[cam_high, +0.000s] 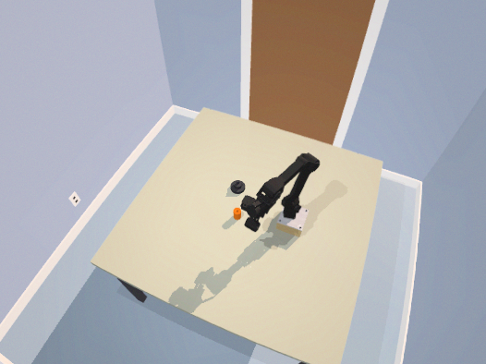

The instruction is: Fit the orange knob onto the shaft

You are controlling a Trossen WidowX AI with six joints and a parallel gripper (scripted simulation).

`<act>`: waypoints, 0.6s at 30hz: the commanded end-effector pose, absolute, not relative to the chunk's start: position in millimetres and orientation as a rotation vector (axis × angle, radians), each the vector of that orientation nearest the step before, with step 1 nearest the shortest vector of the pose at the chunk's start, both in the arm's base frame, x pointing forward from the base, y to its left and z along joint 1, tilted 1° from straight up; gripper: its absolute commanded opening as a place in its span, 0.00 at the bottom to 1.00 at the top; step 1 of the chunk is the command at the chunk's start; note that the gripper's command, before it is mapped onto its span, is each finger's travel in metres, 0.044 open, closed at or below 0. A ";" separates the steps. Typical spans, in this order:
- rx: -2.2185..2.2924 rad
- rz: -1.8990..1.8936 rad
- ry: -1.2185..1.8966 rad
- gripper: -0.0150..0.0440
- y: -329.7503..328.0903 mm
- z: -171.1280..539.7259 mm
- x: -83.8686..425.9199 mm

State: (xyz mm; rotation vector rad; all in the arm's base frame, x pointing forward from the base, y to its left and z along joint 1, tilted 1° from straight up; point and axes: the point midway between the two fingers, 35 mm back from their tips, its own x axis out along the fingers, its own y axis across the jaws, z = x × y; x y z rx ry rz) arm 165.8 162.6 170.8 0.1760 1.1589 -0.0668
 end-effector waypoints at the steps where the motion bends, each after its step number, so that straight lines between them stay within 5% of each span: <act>1: 0.119 -0.106 1.226 1.00 148.3 157.3 190.7; 18: 0.089 -0.097 1.523 1.00 43.1 97.3 270.3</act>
